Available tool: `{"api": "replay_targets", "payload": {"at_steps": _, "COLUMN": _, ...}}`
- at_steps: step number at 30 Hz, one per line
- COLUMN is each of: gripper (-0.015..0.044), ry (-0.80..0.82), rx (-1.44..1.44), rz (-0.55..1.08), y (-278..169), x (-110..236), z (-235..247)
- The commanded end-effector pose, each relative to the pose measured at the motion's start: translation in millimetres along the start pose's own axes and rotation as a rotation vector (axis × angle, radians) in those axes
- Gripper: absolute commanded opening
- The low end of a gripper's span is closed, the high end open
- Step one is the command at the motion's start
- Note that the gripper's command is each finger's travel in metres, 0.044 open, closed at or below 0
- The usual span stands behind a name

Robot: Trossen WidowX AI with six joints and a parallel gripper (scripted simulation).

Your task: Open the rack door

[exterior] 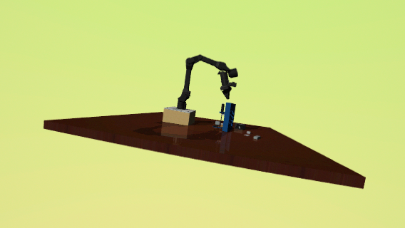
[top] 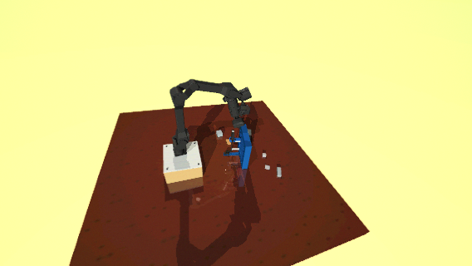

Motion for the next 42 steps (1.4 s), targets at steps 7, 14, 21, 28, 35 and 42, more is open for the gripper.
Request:
{"api": "replay_targets", "payload": {"at_steps": 7, "gripper": 0.0282, "ry": -0.158, "rx": -0.067, "rz": 0.254, "y": -10.7, "x": -9.3, "z": -9.8}}
{"api": "replay_targets", "payload": {"at_steps": 14, "gripper": 0.0282, "ry": -0.161, "rx": -0.068, "rz": 0.258, "y": -11.3, "x": -11.8, "z": -10.2}}
{"api": "replay_targets", "payload": {"at_steps": 21, "gripper": 0.0282, "ry": -0.161, "rx": -0.068, "rz": 0.258, "y": -13.3, "x": -23.1, "z": -11.4}}
{"api": "replay_targets", "payload": {"at_steps": 28, "gripper": 0.0282, "ry": -0.161, "rx": -0.068, "rz": 0.258, "y": -15.7, "x": -34.3, "z": -12.9}}
{"api": "replay_targets", "payload": {"at_steps": 35, "gripper": 0.0282, "ry": -0.161, "rx": -0.068, "rz": 0.258, "y": -18.6, "x": -45.3, "z": -14.5}}
{"api": "replay_targets", "payload": {"at_steps": 42, "gripper": 0.0282, "ry": -0.161, "rx": -0.068, "rz": 0.258, "y": -21.8, "x": -56.1, "z": -16.4}}
Point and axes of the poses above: the point midway between the two fingers, 35 mm back from their tips, its own x axis back along the fingers, its own z axis across the jaws, y = z × x, the point moved 4 cm from there along x, back along the fingers, and after that the axes turned 14 degrees about -x, right-handed, at the moved point
